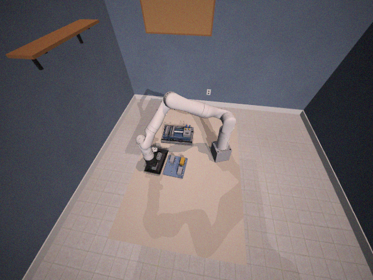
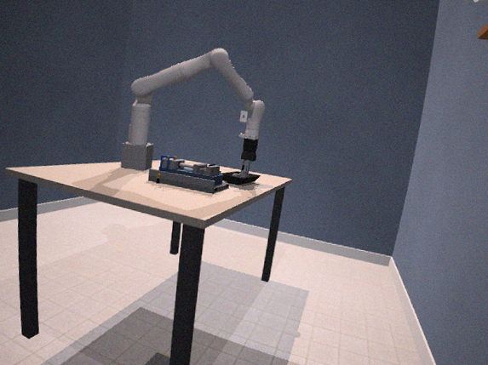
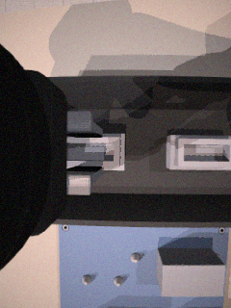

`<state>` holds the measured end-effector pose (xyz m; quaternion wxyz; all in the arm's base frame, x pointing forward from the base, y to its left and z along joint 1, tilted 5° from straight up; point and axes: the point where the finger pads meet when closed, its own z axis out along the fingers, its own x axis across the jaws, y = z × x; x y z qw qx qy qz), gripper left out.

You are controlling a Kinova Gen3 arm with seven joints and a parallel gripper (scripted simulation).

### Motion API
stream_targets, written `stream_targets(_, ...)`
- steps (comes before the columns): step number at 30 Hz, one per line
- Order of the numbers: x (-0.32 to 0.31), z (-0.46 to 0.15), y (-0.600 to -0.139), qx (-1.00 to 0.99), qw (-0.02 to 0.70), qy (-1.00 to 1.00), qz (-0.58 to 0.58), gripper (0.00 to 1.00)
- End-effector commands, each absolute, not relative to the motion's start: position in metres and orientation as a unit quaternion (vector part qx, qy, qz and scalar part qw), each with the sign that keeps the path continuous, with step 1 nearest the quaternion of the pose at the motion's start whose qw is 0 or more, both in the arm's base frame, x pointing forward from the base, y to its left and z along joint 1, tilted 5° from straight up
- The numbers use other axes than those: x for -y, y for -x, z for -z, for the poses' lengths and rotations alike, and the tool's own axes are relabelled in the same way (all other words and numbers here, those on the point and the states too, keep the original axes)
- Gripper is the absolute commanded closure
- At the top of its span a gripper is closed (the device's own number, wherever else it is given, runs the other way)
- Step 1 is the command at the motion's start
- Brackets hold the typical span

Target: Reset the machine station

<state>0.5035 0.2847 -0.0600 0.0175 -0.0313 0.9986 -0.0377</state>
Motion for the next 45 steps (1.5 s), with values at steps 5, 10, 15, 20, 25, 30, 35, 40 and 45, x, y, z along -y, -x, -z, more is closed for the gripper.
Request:
stream_targets(5,-0.285,0.059,-0.504,-0.999,0.019,0.031,0.037,1.0)
stream_targets(10,-0.285,0.059,-0.504,-0.999,0.019,0.031,0.037,1.0)
stream_targets(15,-0.285,0.06,-0.504,-0.999,0.019,0.031,0.037,1.0)
stream_targets(20,-0.285,0.061,-0.504,-0.999,0.019,0.031,0.037,1.0)
stream_targets(25,-0.285,0.063,-0.504,-0.999,0.019,0.031,0.037,1.0)
stream_targets(30,-0.285,0.065,-0.505,-0.999,0.019,0.031,0.037,1.0)
stream_targets(35,-0.285,0.068,-0.505,-0.999,0.019,0.031,0.037,1.0)
stream_targets(40,-0.285,0.069,-0.505,-0.999,0.019,0.031,0.037,1.0)
stream_targets(45,-0.285,0.071,-0.505,-0.999,0.019,0.031,0.037,1.0)
